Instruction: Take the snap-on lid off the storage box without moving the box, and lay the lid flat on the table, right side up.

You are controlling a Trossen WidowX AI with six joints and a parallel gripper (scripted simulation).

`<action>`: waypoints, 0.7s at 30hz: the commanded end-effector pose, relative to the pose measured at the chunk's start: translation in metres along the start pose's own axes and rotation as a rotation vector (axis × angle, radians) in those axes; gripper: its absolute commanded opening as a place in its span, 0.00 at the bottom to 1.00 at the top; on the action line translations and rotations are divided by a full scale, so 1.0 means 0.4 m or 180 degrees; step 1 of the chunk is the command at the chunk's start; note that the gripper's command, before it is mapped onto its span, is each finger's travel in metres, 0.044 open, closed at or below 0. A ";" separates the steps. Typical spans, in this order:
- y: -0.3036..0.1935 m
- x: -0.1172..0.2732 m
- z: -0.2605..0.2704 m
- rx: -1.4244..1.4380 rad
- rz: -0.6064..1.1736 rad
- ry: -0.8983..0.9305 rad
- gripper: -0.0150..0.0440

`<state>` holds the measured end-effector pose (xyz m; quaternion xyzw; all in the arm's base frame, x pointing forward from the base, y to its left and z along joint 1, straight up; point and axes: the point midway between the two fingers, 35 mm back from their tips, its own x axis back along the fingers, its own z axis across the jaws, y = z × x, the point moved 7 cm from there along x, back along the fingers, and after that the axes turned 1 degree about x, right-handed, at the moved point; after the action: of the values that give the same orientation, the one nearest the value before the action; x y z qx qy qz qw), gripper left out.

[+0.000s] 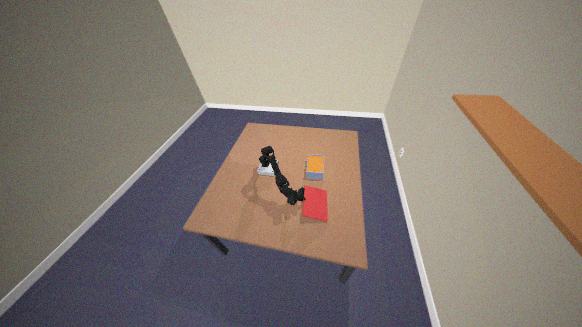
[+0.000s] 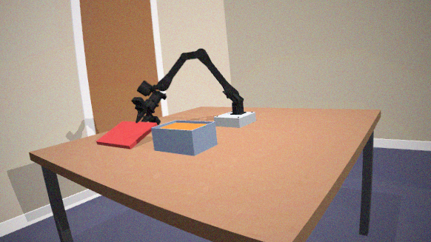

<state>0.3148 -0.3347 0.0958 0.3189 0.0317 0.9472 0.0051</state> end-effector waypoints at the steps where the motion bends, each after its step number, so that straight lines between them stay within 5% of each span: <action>1: 0.001 0.000 0.002 -0.0005 0.0004 -0.0009 0.30; 18: 0.000 0.022 -0.011 -0.0039 0.0034 -0.0076 0.99; 21: 0.000 0.033 -0.020 -0.0039 0.0034 -0.0078 1.00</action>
<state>0.3068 -0.3354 0.0963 0.3330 0.0214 0.9427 0.0039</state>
